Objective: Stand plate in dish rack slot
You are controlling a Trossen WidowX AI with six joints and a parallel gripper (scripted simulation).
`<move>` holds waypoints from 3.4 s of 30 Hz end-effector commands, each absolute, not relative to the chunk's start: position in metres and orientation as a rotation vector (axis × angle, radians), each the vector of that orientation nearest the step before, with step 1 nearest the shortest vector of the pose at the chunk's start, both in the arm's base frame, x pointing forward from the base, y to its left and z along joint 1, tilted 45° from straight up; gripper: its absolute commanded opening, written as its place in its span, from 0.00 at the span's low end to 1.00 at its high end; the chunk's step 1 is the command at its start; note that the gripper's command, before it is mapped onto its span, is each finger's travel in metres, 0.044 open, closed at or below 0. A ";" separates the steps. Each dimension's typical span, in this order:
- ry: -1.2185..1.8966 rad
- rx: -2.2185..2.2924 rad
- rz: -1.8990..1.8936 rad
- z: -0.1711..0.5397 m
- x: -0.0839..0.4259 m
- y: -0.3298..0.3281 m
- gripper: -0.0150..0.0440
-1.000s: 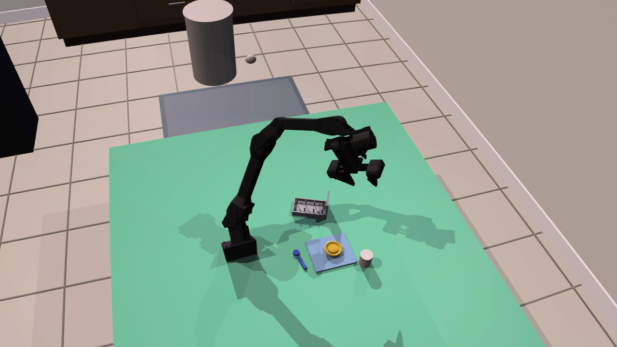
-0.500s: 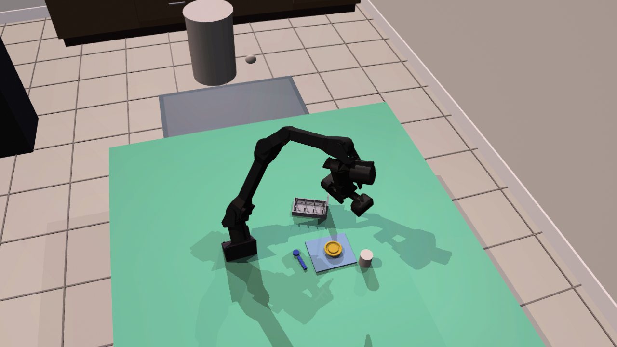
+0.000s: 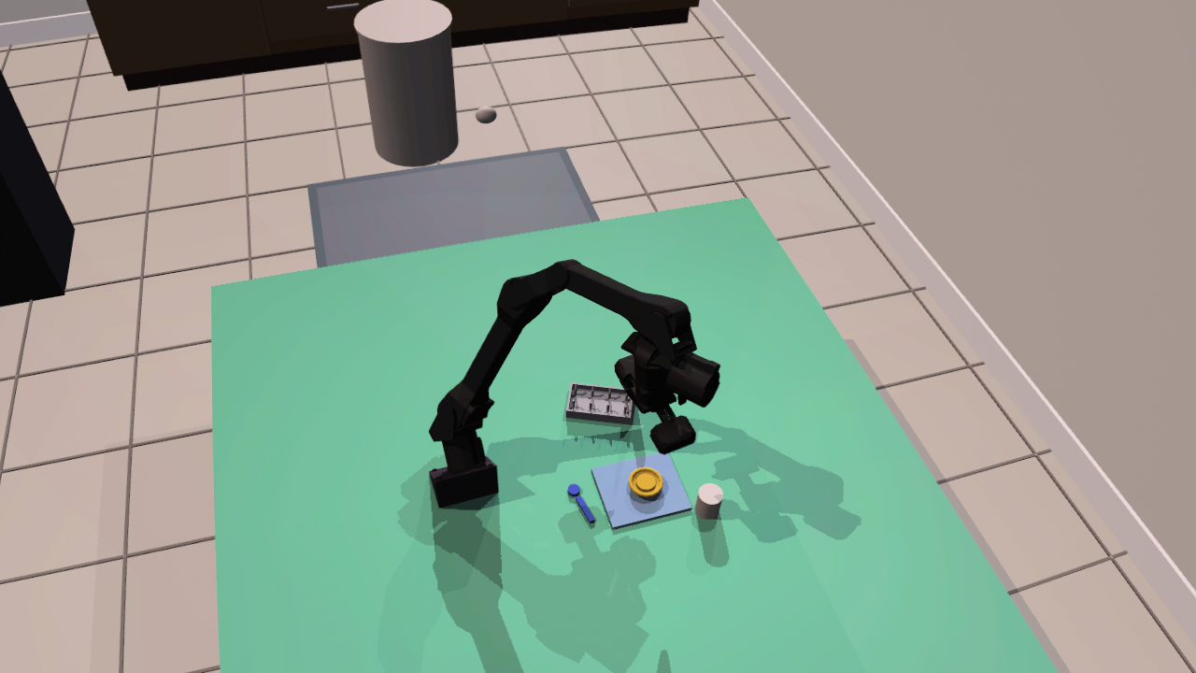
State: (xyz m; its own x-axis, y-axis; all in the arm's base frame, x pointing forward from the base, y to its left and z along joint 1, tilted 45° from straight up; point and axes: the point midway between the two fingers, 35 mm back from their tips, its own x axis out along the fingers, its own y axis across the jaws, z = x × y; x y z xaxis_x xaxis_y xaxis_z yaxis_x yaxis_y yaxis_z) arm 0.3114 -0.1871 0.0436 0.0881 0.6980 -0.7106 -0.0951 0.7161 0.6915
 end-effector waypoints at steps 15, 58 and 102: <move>1.500 0.567 0.634 -0.034 0.316 -0.101 0.93; 1.499 0.569 0.635 -0.078 0.312 -0.062 0.85; 1.501 0.566 0.632 -0.002 0.321 -0.139 0.25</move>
